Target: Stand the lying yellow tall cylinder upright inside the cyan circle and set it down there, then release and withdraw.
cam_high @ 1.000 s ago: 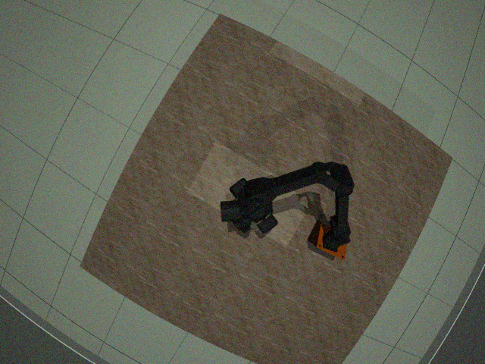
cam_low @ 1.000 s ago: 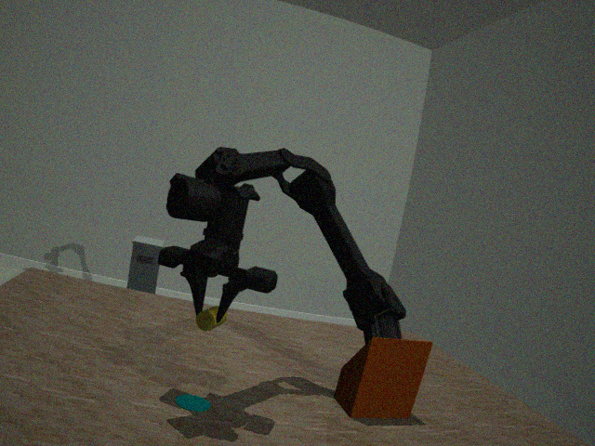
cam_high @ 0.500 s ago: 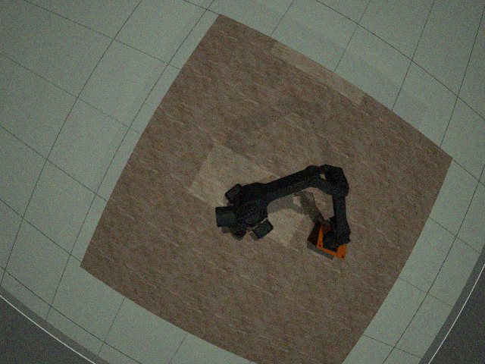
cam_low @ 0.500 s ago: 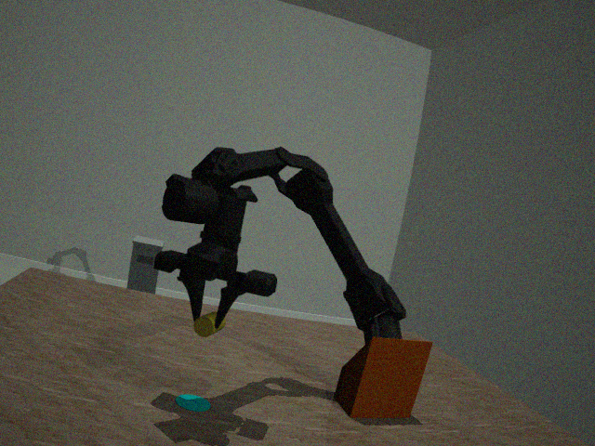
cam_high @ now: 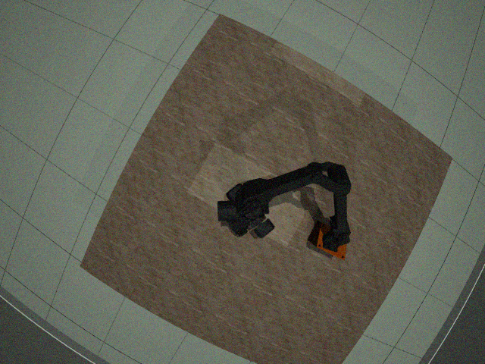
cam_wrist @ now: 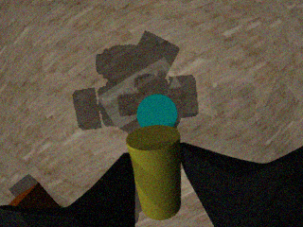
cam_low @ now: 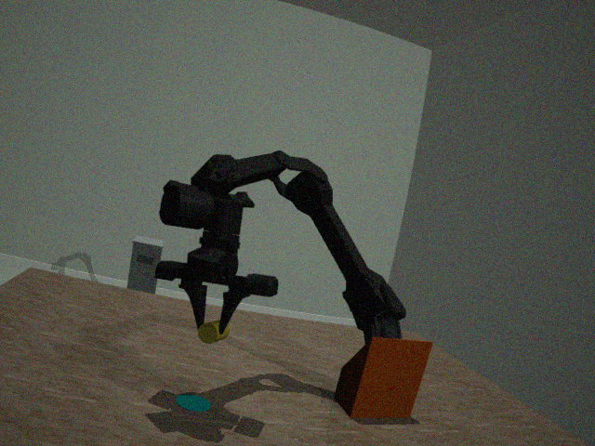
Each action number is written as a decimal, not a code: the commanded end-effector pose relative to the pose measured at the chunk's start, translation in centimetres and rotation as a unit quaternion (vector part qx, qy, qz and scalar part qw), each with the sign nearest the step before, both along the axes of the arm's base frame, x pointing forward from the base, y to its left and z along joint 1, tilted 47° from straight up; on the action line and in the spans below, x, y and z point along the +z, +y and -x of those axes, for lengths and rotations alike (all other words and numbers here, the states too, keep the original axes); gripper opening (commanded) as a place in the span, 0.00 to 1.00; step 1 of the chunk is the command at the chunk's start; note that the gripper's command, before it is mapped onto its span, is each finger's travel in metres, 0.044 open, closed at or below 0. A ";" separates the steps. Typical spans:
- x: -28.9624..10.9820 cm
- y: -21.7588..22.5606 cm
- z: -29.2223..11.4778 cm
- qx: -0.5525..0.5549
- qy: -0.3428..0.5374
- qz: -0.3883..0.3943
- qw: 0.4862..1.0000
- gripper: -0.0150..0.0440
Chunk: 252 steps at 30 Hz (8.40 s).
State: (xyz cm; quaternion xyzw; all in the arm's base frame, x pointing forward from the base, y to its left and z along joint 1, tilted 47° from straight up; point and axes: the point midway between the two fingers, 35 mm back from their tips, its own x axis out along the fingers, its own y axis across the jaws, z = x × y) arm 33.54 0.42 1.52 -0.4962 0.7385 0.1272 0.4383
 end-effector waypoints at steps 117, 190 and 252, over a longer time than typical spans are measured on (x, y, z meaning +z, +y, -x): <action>-2.2 -0.9 1.5 0.018 -0.083 -0.381 0.921 0.43; 0.6 -1.8 1.0 0.143 -0.237 -0.508 0.816 0.43; -2.8 -7.8 1.7 0.206 -0.299 -0.523 0.771 0.43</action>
